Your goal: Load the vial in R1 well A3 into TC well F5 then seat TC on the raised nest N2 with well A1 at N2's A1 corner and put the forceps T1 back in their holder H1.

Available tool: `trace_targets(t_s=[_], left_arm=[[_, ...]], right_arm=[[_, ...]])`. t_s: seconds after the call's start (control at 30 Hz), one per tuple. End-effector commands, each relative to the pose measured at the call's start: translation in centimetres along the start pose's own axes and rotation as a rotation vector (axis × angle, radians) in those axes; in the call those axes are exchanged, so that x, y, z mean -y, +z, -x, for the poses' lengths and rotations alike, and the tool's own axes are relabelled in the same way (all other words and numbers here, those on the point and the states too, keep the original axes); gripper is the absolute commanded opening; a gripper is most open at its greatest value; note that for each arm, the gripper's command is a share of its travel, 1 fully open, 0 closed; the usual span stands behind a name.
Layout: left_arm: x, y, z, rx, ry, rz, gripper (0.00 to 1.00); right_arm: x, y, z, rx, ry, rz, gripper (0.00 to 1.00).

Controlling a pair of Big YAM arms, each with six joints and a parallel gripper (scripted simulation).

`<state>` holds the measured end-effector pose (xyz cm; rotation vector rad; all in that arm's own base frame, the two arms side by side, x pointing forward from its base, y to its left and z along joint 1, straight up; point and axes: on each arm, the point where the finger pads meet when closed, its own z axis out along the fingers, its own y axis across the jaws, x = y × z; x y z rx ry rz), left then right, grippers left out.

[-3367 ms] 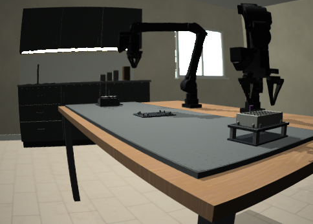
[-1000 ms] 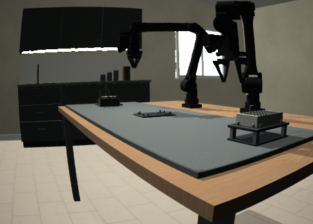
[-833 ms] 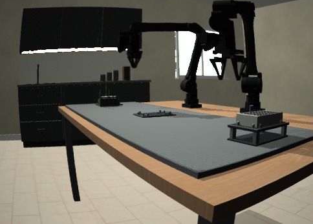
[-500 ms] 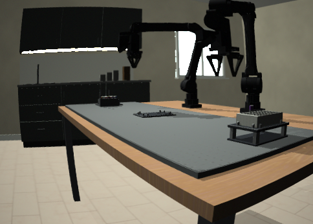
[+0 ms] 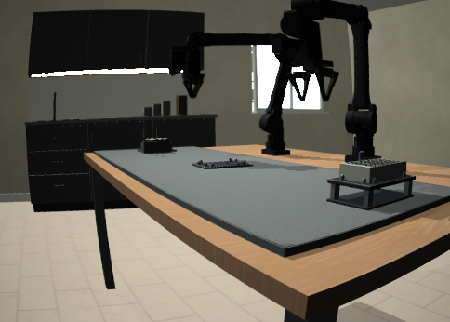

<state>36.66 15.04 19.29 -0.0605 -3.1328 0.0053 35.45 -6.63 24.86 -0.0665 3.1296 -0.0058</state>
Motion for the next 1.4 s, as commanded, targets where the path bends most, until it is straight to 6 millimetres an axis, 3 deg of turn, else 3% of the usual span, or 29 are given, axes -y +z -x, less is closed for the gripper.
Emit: trace_targets(t_s=[0.0,0.07,0.13,0.3,0.33,0.57,0.67,1.37], left_arm=[[1.9,-1.9,-0.1,0.023,-0.012,0.009,1.0],[2.7,-1.9,-0.4,0.018,-0.012,0.007,1.0],[3.1,-3.2,0.2,0.043,-0.012,0.016,1.0],[4.5,-2.6,-0.8,0.018,-0.012,0.006,1.0],[4.3,-5.1,0.8,0.075,-0.012,0.025,1.0],[7.4,-4.0,-1.0,0.027,-0.012,0.008,1.0],[8.4,-4.7,-1.0,0.035,-0.012,0.009,1.0],[7.8,-4.6,-0.3,0.043,-0.012,0.012,1.0]], right_arm=[[0.0,0.8,-0.1,-0.027,0.013,0.009,0.24],[0.0,0.8,-0.1,-0.027,0.013,0.009,0.24],[0.0,0.8,-0.1,-0.027,0.013,0.009,0.24],[0.0,0.8,-0.1,-0.027,0.013,0.009,0.24],[0.0,0.8,-0.1,-0.027,0.013,0.009,0.24],[0.0,0.8,-0.1,-0.027,0.013,0.009,0.24],[0.0,0.8,-0.1,-0.027,0.013,0.009,0.24],[0.0,0.8,-0.1,-0.027,0.013,0.009,0.24]])
